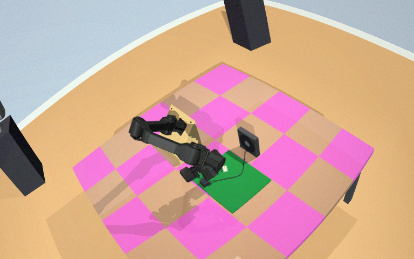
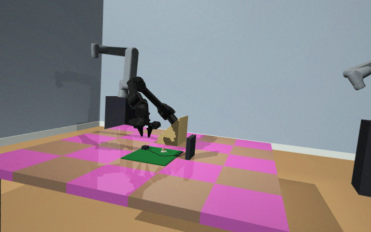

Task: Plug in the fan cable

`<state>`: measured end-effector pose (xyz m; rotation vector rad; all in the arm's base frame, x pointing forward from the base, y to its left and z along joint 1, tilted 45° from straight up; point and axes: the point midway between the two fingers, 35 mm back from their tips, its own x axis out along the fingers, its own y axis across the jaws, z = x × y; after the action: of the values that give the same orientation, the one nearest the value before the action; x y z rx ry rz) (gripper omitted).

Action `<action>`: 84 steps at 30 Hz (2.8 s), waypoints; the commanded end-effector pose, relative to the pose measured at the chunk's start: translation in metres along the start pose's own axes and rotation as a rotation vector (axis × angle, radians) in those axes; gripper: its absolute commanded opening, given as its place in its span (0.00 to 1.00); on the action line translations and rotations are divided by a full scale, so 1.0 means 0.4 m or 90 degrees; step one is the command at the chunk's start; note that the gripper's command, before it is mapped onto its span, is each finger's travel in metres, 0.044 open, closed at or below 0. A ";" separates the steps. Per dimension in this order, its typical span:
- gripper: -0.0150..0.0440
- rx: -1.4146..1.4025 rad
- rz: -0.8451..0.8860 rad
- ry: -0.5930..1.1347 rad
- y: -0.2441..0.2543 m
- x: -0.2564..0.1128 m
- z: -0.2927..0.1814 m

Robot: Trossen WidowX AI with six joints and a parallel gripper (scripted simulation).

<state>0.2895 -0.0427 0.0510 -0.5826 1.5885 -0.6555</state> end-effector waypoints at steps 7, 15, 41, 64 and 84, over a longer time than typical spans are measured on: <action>0.61 -0.002 0.002 0.003 0.001 0.076 0.017; 0.61 -0.002 0.002 0.003 0.001 0.100 0.024; 0.43 0.002 0.004 0.003 0.000 0.165 0.040; 0.25 0.000 0.005 0.003 0.003 0.078 0.023; 0.25 -0.096 -0.001 -0.026 0.027 -0.001 -0.004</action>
<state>0.2896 -0.0396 0.0473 -0.6388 1.6018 -0.5940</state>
